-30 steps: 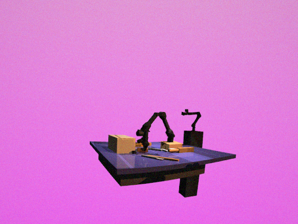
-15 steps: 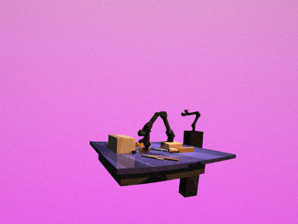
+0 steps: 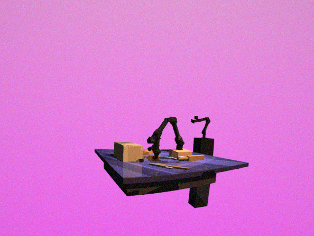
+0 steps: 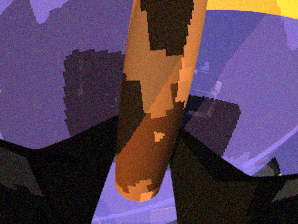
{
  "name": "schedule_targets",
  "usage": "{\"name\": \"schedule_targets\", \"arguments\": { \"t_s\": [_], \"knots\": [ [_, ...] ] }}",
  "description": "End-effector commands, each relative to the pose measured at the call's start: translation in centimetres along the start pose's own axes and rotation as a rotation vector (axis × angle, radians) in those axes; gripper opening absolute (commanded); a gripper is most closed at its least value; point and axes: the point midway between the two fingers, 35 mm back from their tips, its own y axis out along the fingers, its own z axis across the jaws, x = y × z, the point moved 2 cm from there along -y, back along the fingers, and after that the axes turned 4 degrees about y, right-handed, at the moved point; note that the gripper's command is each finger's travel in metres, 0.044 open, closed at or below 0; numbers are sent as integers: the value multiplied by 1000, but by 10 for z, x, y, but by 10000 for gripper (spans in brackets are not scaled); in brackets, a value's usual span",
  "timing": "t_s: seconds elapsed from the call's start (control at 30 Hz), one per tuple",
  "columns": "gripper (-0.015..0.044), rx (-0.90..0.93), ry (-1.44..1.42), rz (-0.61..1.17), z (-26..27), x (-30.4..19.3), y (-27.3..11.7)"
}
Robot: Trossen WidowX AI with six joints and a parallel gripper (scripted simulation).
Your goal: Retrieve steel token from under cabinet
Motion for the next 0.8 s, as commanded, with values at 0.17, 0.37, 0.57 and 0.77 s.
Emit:
{"name": "schedule_targets", "arguments": {
  "t_s": [0.17,0.37,0.57,0.77],
  "knots": [
    [0,-4,1,3,-1,-13,1],
    [0,-4,1,3,-1,-20,1],
    [0,-4,1,4,-1,-28,1],
    [0,-4,1,5,-1,-36,1]
  ]
}}
